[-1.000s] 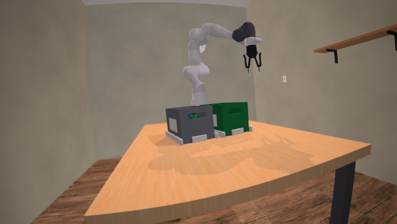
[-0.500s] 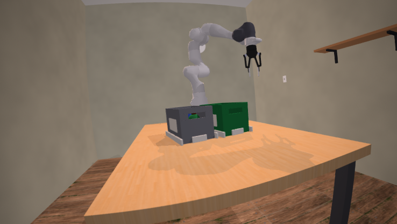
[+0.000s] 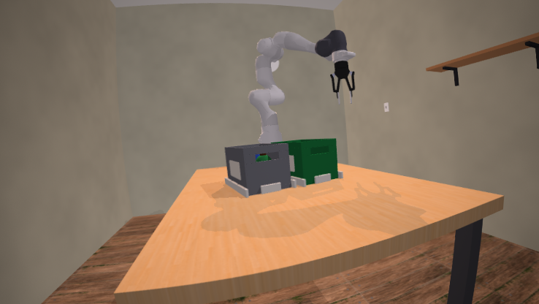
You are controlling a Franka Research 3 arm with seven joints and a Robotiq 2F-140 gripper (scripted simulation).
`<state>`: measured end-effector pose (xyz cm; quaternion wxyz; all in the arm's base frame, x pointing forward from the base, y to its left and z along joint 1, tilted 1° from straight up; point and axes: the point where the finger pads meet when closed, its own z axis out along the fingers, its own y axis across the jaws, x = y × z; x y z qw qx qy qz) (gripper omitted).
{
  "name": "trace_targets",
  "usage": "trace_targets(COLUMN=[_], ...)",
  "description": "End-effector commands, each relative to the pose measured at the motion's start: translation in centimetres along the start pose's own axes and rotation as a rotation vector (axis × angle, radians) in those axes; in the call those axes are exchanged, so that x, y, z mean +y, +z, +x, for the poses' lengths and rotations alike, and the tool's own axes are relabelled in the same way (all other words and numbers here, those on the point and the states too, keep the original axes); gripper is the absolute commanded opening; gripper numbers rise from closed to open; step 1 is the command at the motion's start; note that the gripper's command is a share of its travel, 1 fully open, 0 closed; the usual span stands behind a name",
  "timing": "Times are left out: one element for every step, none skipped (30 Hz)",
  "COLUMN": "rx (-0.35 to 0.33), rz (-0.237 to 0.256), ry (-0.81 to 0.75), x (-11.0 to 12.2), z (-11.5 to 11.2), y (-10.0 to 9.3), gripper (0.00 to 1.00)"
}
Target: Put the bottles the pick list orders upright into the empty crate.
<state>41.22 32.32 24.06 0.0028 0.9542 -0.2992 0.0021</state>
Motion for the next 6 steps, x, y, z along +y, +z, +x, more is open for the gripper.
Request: trace_targets(rx=[0.0, 0.0, 0.0, 0.0, 0.0, 0.0], rz=[-0.004, -0.004, -0.004, -0.004, -0.004, -0.004], ry=[0.004, 0.004, 0.004, 0.004, 0.004, 0.004], x=[0.05, 0.05, 0.05, 0.05, 0.05, 0.05], z=[-0.05, -0.05, -0.05, -0.05, -0.05, -0.05], y=[0.04, 0.04, 0.04, 0.04, 0.04, 0.04], gripper=[0.38, 0.38, 0.38, 0.38, 0.38, 0.38])
